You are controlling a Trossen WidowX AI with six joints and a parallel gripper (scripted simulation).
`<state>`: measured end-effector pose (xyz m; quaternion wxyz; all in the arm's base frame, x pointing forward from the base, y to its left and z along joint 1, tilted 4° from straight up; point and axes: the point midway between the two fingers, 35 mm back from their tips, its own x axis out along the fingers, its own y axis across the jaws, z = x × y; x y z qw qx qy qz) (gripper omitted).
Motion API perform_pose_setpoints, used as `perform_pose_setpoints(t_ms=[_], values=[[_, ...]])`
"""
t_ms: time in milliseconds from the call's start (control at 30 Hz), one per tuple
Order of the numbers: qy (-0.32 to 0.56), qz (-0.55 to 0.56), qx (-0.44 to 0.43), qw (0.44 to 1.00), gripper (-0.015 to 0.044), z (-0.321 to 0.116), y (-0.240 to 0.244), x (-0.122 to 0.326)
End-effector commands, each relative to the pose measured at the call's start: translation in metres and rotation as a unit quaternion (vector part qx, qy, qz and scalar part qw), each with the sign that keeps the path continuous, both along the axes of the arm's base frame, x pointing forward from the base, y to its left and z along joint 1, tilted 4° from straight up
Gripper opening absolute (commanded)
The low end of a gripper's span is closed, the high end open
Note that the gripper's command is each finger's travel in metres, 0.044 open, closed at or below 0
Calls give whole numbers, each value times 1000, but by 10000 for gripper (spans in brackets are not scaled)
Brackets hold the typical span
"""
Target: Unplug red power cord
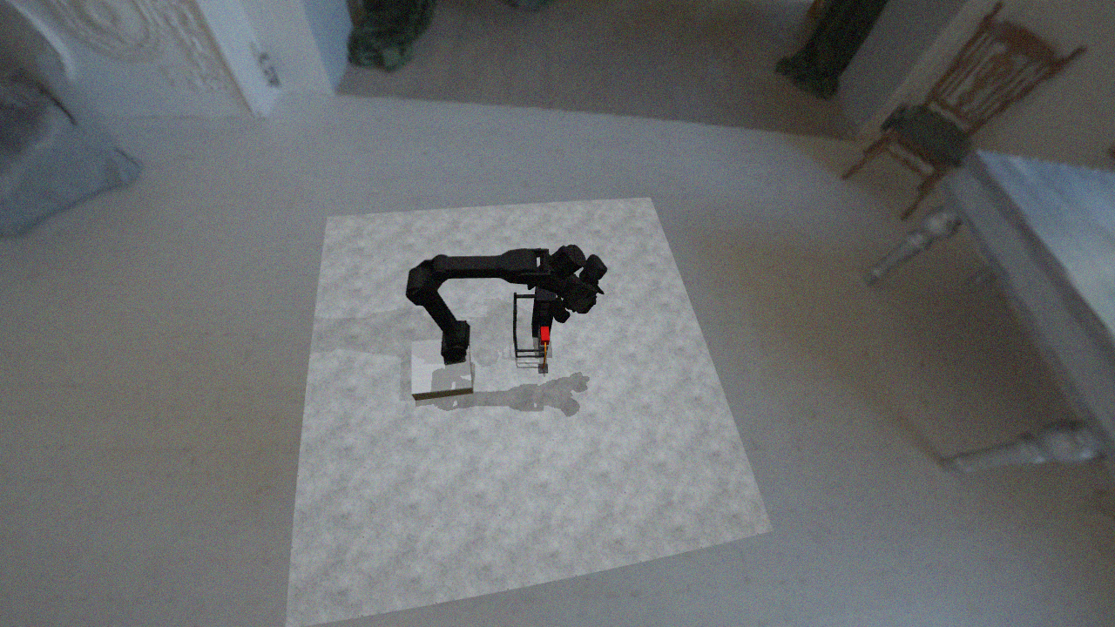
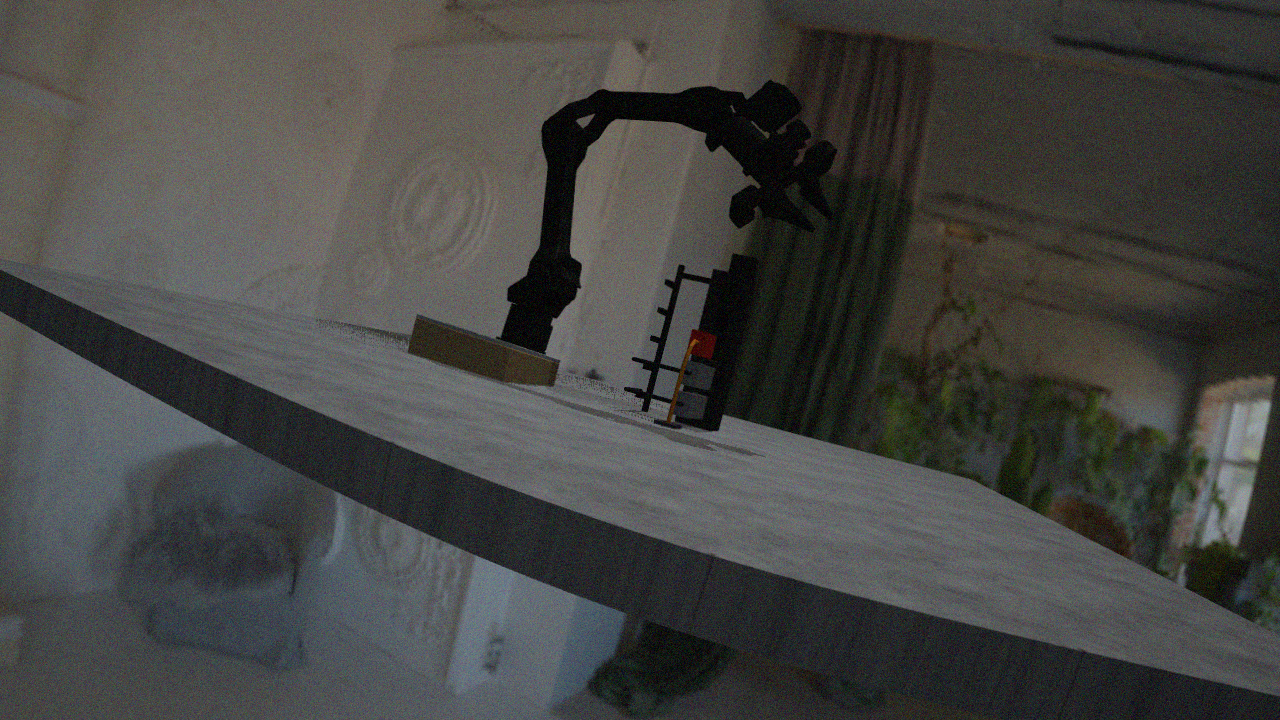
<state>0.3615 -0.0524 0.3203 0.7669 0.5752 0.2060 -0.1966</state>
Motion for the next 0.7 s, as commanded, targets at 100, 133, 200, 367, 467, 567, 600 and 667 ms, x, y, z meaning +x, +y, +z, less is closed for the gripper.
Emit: perform_pose_setpoints(t_ms=[100,133,200,367,467,567,600,667], values=[[195,-66,68,976,160,-97,-20,-26],[225,-77,79,968,160,-110,-22,-33],[283,-99,99,949,160,-134,-25,-48],[429,-155,150,877,160,-183,-29,-95],[434,-157,152,874,160,-185,-29,-97],[434,-157,152,874,160,-184,-29,-96],[434,-157,152,874,160,-184,-28,-96],[434,-157,152,874,160,-184,-26,-96]])
